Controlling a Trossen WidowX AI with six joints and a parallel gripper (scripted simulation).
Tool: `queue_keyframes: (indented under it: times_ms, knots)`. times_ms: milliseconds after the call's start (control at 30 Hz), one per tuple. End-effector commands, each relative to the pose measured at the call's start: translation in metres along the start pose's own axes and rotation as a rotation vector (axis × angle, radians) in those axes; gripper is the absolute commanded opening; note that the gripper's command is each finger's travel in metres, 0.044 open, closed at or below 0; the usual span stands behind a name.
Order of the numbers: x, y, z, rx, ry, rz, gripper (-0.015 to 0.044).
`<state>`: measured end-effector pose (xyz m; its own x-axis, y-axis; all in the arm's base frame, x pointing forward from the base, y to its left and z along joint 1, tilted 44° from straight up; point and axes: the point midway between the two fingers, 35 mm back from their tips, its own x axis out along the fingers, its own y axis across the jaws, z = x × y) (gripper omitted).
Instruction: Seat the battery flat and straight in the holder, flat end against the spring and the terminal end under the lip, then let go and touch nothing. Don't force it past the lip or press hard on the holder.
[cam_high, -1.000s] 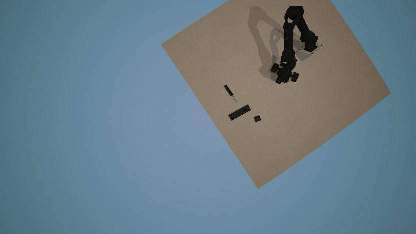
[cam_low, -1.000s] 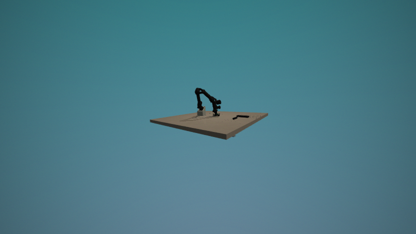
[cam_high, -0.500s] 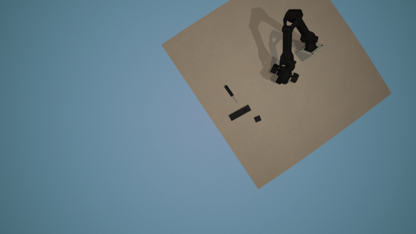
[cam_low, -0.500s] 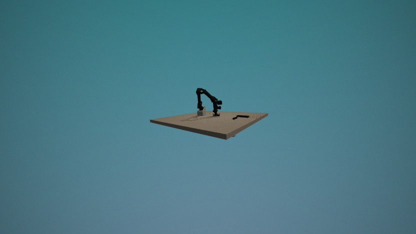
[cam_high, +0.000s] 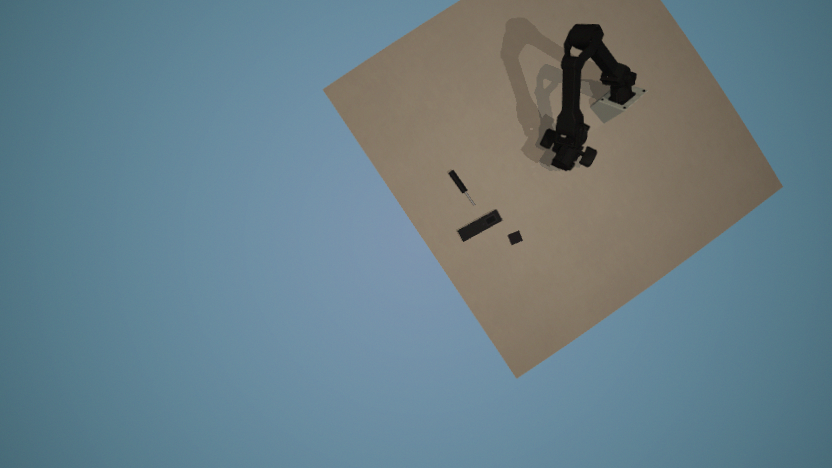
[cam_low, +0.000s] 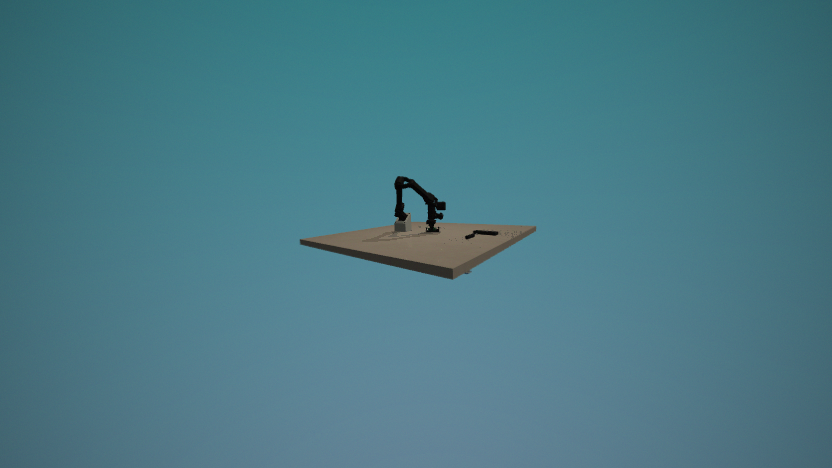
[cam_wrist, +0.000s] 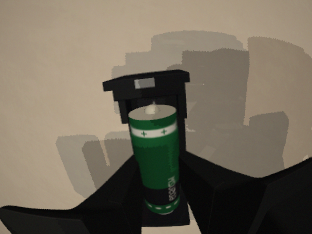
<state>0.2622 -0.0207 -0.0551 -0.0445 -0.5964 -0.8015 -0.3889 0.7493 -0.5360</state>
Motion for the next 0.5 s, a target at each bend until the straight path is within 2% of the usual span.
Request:
queue_keyframes:
  times_ms: [0,467]
  knots:
    - [0.0018,-0.0006,-0.0019,-0.003,0.029,-0.001,0.0082]
    - [0.0011,-0.0005,0.0009,-0.003,0.031,0.002,0.0082]
